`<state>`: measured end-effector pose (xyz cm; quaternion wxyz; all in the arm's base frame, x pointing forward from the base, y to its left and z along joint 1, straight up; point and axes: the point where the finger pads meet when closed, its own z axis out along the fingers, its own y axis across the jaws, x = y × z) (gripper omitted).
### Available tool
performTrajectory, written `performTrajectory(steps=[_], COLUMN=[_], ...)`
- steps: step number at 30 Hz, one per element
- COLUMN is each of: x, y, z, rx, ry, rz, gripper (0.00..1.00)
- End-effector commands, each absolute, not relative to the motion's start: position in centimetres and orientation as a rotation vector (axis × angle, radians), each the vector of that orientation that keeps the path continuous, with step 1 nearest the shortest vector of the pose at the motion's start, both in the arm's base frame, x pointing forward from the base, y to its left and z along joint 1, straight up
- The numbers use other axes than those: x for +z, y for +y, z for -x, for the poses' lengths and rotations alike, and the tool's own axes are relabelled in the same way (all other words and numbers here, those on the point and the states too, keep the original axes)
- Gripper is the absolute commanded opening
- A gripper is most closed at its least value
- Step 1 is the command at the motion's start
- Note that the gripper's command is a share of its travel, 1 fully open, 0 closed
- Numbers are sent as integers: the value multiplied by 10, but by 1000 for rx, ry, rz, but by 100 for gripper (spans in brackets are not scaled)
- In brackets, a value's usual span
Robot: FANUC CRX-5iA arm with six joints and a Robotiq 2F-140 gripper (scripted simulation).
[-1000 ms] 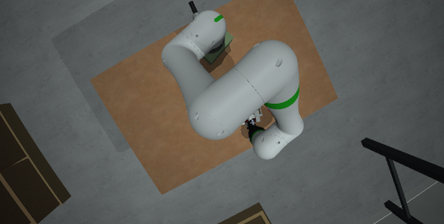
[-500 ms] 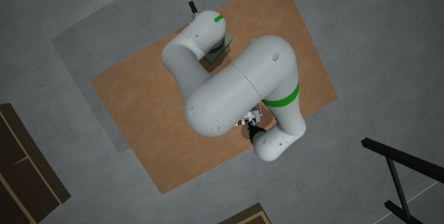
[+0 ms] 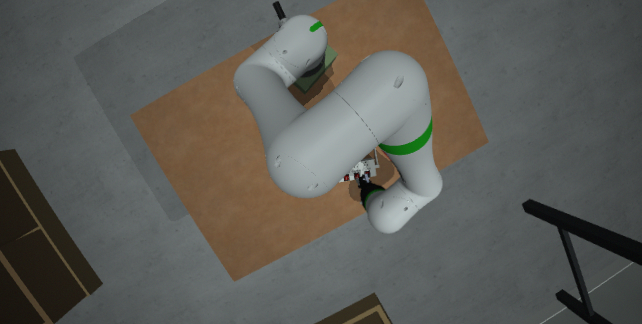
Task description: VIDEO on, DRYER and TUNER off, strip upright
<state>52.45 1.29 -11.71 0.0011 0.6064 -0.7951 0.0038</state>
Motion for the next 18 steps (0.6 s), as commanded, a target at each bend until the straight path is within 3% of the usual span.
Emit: performTrajectory(steps=[1,8,18], x=[-114,-104,-104], y=[22,59,60], z=[-524,-520,-520], rx=[12,12,12], ry=[-2497,-2497,-2497], rz=[-1904,-1904,-1904], gripper=[0,0,0])
